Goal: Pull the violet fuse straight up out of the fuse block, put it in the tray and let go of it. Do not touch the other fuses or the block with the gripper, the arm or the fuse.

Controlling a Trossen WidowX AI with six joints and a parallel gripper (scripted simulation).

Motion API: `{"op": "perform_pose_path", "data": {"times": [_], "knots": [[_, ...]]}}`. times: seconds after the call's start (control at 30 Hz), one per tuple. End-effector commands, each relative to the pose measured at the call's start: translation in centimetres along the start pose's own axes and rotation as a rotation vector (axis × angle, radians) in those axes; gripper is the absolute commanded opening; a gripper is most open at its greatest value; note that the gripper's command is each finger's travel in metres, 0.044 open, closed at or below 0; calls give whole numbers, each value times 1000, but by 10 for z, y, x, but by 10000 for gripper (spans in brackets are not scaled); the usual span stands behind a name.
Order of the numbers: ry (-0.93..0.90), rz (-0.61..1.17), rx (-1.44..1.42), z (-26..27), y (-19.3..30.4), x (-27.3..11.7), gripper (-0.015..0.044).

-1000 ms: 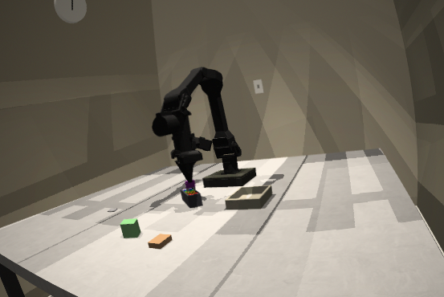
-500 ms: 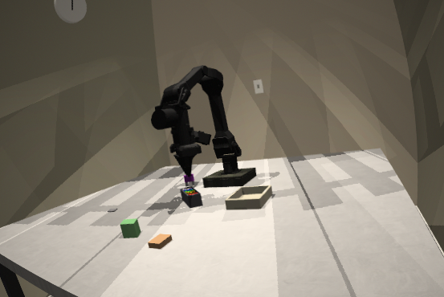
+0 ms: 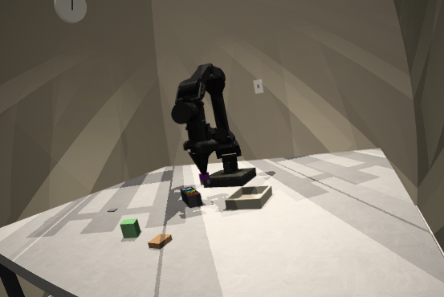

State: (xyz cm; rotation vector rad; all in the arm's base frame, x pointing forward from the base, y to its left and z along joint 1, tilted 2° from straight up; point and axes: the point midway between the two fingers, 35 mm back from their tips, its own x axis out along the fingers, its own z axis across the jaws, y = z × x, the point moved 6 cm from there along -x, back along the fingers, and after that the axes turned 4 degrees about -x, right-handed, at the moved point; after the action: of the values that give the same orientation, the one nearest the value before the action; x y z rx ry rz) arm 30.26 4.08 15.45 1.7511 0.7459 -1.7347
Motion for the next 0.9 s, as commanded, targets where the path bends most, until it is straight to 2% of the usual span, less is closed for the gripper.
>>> {"op": "perform_pose_path", "data": {"times": [0.0, 0.6, 0.87], "knots": [[-2, -5, 3, -17, -16, 0, 0], [3, -14, 3, -74, -98, 0, 0], [3, -14, 3, -76, -101, 2, 0]]}}
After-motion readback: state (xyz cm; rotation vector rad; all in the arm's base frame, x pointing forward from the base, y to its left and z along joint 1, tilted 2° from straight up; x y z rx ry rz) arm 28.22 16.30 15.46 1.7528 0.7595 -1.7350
